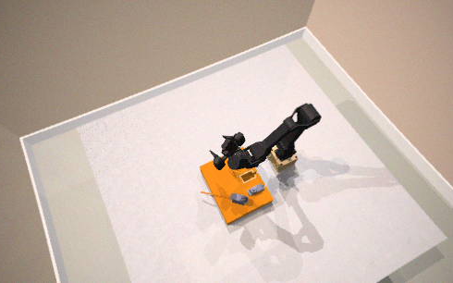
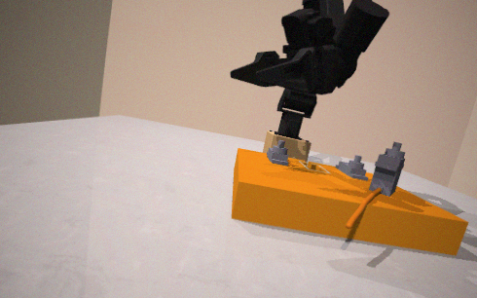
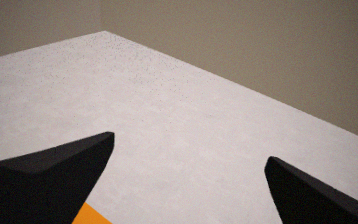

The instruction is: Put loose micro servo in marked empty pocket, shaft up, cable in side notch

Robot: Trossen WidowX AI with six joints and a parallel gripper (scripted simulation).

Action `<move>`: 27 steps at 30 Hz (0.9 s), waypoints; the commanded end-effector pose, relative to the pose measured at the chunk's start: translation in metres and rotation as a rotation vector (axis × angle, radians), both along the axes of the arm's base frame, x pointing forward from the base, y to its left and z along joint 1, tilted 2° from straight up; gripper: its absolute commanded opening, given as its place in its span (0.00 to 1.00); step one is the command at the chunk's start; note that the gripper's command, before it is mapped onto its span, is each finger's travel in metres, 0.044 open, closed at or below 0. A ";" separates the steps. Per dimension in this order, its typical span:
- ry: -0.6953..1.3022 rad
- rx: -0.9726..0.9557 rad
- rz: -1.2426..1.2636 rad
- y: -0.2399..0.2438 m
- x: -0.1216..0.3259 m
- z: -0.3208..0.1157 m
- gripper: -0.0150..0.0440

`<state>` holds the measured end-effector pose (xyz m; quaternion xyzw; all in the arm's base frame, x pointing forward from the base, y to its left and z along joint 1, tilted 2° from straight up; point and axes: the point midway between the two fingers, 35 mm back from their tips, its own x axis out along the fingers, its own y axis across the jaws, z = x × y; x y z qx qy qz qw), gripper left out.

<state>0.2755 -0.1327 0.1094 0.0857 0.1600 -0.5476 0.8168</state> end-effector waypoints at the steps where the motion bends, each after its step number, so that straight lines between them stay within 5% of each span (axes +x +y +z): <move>1: 0.106 -0.009 0.075 0.005 0.010 0.000 1.00; 27: 0.805 -0.114 0.627 0.049 0.050 -0.014 1.00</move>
